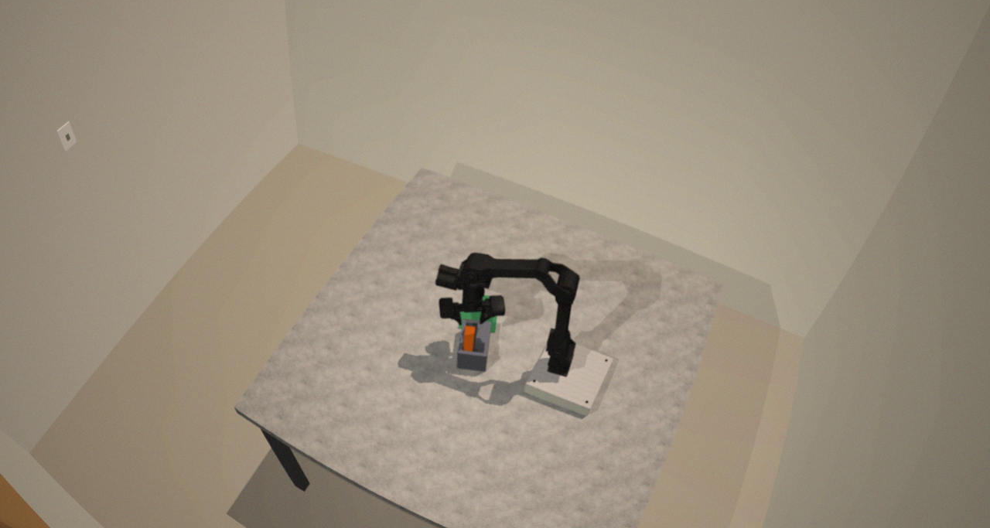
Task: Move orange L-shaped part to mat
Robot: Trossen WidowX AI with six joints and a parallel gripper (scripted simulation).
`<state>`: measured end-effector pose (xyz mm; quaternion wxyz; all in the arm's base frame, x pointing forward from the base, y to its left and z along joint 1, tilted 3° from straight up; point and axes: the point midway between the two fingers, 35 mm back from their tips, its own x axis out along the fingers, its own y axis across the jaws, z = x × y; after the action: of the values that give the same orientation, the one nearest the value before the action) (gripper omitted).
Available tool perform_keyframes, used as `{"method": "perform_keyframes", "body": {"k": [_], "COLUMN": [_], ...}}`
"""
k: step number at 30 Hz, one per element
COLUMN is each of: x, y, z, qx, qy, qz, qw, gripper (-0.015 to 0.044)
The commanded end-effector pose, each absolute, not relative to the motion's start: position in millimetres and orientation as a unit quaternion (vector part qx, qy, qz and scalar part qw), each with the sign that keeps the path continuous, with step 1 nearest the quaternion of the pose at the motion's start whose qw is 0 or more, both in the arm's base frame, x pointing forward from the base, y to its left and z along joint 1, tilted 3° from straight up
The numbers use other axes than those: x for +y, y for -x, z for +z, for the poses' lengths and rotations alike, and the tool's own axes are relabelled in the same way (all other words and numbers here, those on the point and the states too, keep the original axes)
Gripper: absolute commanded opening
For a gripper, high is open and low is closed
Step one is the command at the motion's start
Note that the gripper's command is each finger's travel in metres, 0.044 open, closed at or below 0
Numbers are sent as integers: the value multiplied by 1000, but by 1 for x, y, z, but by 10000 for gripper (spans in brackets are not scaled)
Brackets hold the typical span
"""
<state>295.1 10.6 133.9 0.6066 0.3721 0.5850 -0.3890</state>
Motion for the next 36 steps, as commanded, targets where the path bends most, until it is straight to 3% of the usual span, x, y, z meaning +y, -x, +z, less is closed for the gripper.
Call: {"method": "perform_keyframes", "body": {"k": [1,36], "x": [-1,-3], "y": [-297,-299], "z": [135,69], "qx": [540,540], "qy": [-434,-434], "qz": [-452,-452], "qw": [562,562], "gripper": [280,280]}}
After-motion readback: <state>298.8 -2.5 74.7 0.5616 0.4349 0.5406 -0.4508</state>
